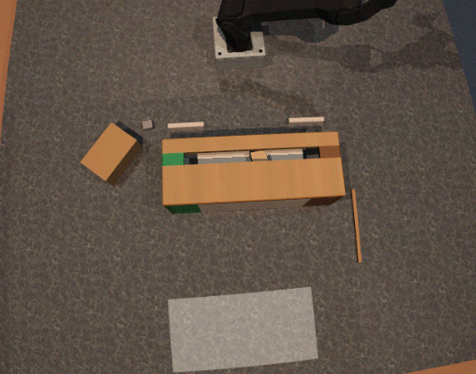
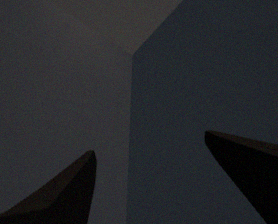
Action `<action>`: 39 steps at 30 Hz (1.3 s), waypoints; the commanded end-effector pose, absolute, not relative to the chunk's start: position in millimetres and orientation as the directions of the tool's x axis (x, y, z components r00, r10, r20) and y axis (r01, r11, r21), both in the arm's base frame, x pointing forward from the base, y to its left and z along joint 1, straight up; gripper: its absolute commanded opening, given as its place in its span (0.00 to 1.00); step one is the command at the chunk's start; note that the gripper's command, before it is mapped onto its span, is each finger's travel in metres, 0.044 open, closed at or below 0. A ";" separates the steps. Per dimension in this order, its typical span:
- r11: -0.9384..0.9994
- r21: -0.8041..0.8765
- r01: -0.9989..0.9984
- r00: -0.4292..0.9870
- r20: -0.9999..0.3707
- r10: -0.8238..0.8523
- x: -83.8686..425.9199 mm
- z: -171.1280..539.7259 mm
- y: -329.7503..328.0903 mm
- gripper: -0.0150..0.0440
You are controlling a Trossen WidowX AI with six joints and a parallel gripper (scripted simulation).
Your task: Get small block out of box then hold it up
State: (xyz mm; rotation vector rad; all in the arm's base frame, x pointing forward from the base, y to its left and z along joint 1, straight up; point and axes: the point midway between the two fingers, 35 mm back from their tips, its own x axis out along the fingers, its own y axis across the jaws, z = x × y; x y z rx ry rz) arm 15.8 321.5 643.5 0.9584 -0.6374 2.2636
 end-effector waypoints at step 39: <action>-0.213 -0.602 0.769 0.027 0.364 -0.931 19.3 606.4 -188.4 0.93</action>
